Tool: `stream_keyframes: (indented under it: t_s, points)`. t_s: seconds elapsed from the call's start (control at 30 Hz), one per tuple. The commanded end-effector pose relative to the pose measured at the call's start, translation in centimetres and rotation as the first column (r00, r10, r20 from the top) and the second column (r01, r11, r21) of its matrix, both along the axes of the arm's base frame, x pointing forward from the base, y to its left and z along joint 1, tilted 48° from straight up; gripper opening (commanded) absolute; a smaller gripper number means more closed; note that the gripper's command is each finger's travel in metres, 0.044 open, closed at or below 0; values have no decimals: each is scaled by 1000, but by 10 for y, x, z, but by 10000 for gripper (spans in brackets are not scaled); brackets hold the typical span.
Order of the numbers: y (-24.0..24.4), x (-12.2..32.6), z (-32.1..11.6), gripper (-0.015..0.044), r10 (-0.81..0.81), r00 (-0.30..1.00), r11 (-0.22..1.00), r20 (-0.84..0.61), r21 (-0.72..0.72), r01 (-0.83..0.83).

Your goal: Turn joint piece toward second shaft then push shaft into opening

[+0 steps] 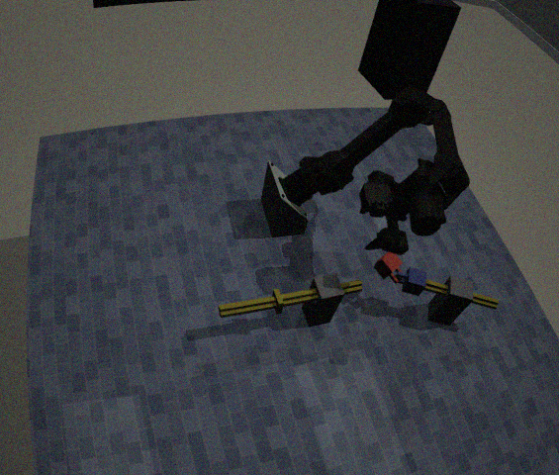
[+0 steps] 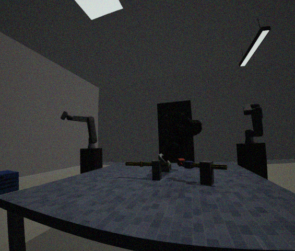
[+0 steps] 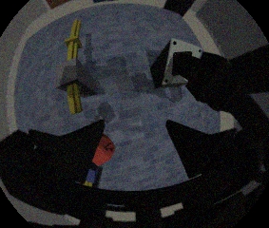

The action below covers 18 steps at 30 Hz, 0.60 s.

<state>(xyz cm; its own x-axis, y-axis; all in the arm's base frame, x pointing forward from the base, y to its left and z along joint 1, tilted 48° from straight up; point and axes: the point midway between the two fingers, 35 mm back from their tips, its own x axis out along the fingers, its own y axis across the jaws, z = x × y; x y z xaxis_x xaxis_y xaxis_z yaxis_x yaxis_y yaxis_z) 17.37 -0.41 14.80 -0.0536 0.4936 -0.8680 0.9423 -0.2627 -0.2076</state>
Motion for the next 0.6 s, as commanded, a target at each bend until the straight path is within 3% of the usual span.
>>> stream_keyframes:
  t_s: [0.0, 0.57]
  points:
    - [2, 0, -5, 440, -125, 989, 991, -83, 30, 128]
    - [10, 3, -15, 440, -519, 749, 817, -412, 17, 576]
